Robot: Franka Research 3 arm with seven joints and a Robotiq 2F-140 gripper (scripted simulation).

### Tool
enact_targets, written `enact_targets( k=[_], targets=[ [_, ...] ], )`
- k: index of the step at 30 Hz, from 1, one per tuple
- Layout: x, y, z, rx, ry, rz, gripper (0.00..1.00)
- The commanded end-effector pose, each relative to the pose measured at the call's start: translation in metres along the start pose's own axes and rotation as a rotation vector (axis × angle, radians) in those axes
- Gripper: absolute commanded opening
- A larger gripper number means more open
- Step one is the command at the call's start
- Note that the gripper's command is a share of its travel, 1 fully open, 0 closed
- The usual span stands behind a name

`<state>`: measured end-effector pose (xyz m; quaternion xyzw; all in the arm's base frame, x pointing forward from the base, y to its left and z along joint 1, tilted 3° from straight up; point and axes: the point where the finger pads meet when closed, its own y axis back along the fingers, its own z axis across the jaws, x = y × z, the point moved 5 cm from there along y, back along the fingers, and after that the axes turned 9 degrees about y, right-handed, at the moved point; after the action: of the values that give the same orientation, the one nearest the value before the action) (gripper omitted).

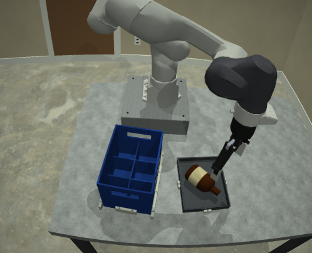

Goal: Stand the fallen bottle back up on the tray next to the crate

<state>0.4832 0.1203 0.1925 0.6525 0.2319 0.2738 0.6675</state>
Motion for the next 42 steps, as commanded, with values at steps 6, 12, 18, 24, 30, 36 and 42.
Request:
enact_targets(
  k=[6, 12, 18, 24, 30, 36, 42],
  targets=[
    [-0.0036, -0.0011, 0.0009, 0.001, 0.02, -0.016, 1.0],
    [-0.0036, -0.0011, 0.0009, 0.001, 0.02, -0.016, 0.0],
    [-0.0036, -0.0011, 0.0009, 0.001, 0.02, -0.016, 0.0],
    [-0.0036, -0.0011, 0.0009, 0.001, 0.02, -0.016, 0.0],
    [-0.0036, -0.0011, 0.0009, 0.001, 0.02, -0.016, 0.0],
    [-0.0036, -0.0011, 0.0009, 0.001, 0.02, -0.016, 0.0],
    [-0.0036, -0.0011, 0.0009, 0.001, 0.02, -0.016, 0.0]
  ],
)
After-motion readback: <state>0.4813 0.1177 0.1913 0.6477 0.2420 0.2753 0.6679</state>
